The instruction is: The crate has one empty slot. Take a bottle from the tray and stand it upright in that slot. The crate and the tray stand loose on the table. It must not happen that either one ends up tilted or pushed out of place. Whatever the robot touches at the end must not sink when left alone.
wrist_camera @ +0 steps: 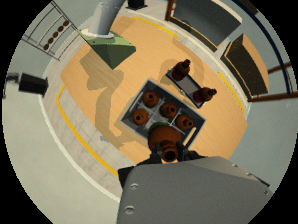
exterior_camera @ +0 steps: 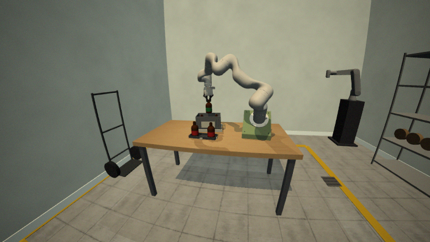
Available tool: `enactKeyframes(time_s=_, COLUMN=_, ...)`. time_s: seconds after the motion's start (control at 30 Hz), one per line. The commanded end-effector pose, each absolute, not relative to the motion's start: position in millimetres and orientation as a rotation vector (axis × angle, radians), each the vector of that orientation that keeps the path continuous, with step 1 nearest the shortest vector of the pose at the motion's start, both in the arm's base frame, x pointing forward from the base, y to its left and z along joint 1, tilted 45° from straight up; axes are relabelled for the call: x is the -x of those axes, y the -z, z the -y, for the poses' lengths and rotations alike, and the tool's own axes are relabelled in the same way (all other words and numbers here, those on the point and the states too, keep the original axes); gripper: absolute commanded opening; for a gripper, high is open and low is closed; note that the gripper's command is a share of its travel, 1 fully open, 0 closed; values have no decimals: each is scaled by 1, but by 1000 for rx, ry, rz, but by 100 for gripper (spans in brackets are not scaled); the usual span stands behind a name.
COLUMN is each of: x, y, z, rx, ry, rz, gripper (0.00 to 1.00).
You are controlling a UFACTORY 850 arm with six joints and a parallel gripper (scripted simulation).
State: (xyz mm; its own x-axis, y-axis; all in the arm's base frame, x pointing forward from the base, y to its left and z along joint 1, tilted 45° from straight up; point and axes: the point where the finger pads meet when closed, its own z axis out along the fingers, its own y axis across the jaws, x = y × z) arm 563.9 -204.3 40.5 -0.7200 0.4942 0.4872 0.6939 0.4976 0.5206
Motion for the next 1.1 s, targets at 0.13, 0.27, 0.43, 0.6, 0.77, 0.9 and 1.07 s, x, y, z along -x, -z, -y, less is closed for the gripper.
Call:
enactKeyframes(time_s=0.13, x=-564, y=-41, z=205, rx=1007, ry=1044, rz=2472, gripper=0)
enactKeyframes(time_s=0.27, x=-564, y=-41, z=205, rx=1007, ry=1044, rz=2472, gripper=0)
enactKeyframes(time_s=0.43, x=-564, y=-41, z=205, rx=1007, ry=1044, rz=2472, gripper=0)
enactKeyframes(time_s=0.6, x=-564, y=-41, z=205, rx=1007, ry=1044, rz=2472, gripper=0)
enactKeyframes(time_s=0.77, x=-565, y=-40, z=204, rx=1007, ry=1044, rz=2472, gripper=0)
enactKeyframes(time_s=0.9, x=-565, y=-39, z=203, rx=1007, ry=1044, rz=2472, gripper=0)
enactKeyframes(time_s=1.07, x=-565, y=-36, z=200, rx=1007, ry=1044, rz=2472, gripper=0)
